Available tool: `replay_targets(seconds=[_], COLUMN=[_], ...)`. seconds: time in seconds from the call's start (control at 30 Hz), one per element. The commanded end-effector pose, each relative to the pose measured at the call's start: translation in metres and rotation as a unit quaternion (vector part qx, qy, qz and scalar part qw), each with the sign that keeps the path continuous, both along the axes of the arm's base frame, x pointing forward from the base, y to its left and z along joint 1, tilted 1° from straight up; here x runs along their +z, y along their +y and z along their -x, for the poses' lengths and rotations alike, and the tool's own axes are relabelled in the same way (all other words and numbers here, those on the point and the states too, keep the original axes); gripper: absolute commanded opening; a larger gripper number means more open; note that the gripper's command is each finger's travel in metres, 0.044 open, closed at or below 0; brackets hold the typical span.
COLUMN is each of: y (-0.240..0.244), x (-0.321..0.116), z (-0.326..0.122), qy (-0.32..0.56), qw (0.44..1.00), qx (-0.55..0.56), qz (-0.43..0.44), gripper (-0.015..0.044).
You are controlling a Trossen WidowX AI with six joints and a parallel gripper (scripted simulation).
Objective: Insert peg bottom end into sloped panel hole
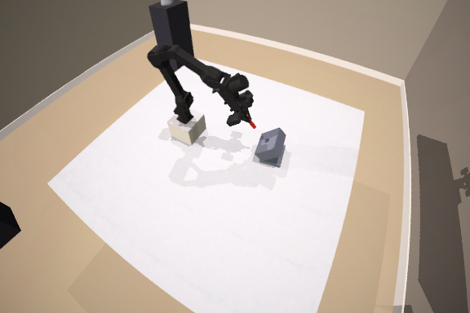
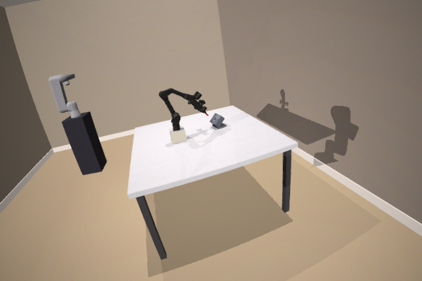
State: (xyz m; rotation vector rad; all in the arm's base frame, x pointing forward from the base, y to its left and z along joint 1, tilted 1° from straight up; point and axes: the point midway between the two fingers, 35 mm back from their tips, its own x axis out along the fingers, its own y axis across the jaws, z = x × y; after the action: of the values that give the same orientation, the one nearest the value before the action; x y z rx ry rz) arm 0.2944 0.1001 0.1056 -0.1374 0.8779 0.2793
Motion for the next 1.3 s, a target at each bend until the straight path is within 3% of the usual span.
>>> replay_targets(seconds=[0.0,1.27], y=[-0.002,-0.002], x=[-0.001,-0.026], z=[-0.001,-0.04], qy=[-0.005,-0.048], qw=[1.0,0.999], qx=[-0.002,-0.015], qz=[0.002,-0.008], gripper=[0.0,0.0])
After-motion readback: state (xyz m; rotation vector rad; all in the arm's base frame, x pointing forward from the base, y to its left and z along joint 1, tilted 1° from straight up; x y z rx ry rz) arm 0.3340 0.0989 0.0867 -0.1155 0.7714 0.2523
